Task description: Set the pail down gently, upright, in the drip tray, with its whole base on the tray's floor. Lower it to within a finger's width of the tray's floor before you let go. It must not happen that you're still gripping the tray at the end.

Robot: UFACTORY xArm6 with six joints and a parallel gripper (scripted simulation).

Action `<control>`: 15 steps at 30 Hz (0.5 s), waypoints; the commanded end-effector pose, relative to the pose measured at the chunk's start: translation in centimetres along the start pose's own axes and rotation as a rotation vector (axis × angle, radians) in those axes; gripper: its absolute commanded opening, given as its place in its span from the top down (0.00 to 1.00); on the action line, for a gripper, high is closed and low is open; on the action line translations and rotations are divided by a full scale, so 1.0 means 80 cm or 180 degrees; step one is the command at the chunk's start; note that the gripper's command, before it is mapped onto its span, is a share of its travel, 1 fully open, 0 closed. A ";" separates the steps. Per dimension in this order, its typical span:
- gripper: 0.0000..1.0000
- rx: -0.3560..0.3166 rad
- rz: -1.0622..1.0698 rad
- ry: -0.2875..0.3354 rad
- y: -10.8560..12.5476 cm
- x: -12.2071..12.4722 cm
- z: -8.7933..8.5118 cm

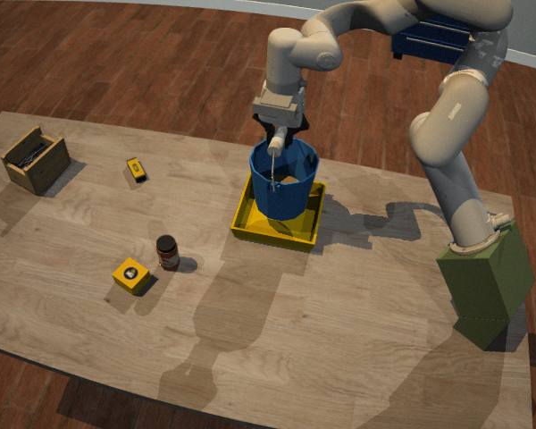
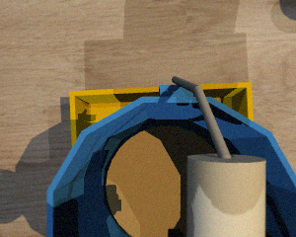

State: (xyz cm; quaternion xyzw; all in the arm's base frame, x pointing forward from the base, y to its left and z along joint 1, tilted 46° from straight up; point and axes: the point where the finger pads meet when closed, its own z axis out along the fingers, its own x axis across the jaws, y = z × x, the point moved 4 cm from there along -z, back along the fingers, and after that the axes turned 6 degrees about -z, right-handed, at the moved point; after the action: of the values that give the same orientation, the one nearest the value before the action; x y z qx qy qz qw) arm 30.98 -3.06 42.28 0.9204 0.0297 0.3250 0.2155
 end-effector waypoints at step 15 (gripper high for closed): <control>1.00 0.0001 0.0003 0.0013 0.001 0.002 0.027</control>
State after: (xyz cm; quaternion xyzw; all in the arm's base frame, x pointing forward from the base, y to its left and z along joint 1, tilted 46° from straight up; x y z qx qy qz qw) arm 32.02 -3.71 41.09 0.9204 0.0297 0.3250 0.2155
